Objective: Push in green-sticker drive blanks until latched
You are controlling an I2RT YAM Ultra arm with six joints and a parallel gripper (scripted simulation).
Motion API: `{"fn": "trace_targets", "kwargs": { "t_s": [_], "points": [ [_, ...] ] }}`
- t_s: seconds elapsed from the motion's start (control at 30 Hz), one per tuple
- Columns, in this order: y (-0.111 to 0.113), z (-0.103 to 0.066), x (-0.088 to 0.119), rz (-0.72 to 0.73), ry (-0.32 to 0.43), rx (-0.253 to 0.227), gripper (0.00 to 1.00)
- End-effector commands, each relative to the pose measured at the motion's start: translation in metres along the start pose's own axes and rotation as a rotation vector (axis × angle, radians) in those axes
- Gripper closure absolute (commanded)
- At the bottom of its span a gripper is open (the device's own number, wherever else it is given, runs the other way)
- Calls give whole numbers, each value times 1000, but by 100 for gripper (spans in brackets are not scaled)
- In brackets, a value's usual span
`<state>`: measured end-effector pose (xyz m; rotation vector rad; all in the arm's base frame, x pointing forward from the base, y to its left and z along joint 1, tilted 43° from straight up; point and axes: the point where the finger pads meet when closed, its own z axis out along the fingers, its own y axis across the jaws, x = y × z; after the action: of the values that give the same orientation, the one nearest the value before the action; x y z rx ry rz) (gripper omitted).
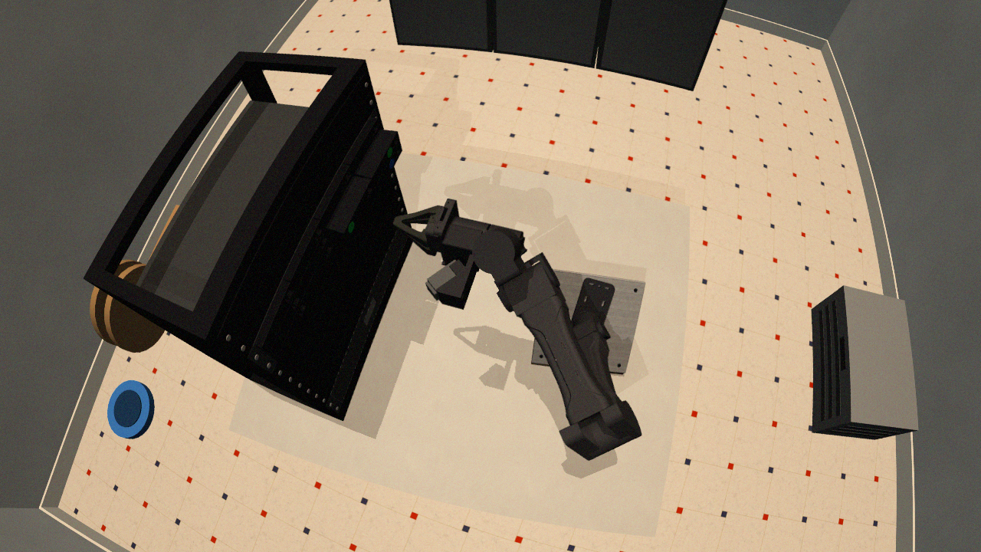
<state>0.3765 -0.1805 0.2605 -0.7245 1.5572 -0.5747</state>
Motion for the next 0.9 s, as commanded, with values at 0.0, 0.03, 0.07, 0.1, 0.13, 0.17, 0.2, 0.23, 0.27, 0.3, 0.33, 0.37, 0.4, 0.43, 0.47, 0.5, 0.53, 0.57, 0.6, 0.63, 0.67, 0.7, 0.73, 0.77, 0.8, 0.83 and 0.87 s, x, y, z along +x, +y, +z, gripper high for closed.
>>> {"fn": "trace_targets", "kwargs": {
  "t_s": [0.0, 0.03, 0.07, 0.1, 0.13, 0.17, 0.2, 0.23, 0.27, 0.3, 0.33, 0.37, 0.4, 0.43, 0.47, 0.5, 0.53, 0.57, 0.6, 0.63, 0.67, 0.7, 0.73, 0.77, 0.8, 0.83, 0.87],
  "points": [
    [-15, 29, -3, -18, -4, 35, 100],
    [-15, 37, -3, -17, -4, 35, 100],
    [-16, 45, -3, -17, -4, 35, 100],
    [-16, 51, -3, -17, -4, 35, 100],
    [-16, 51, -3, -17, -4, 35, 100],
    [-16, 51, -3, -17, -4, 35, 100],
    [-16, 54, -3, -17, -3, 36, 100],
    [-19, 53, 0, -16, 4, 43, 100],
    [-20, 52, 3, -15, 9, 47, 100],
    [-25, 49, -4, -27, 0, 59, 100],
    [-28, 47, -9, -36, -6, 67, 100],
    [-28, 47, -9, -35, -5, 66, 100],
    [-27, 48, -7, -31, -3, 63, 100],
    [-26, 48, -6, -28, 0, 60, 100],
    [-24, 48, -5, -23, 4, 55, 100],
    [-24, 48, -4, -22, 4, 54, 100],
    [-24, 48, -4, -22, 4, 54, 100],
    [-24, 48, -4, -22, 4, 54, 100],
    [-24, 48, -4, -22, 4, 54, 100],
    [-24, 48, -4, -22, 4, 54, 100],
    [-24, 48, -4, -22, 4, 54, 100],
    [-24, 48, -4, -22, 4, 54, 100],
    [-24, 48, -4, -22, 4, 54, 100],
    [-24, 48, -4, -20, 6, 52, 100],
    [-22, 49, -1, -11, 13, 45, 100],
    [-22, 50, 2, -6, 18, 40, 100],
    [-21, 53, 6, 2, 23, 33, 100]
  ]
}}
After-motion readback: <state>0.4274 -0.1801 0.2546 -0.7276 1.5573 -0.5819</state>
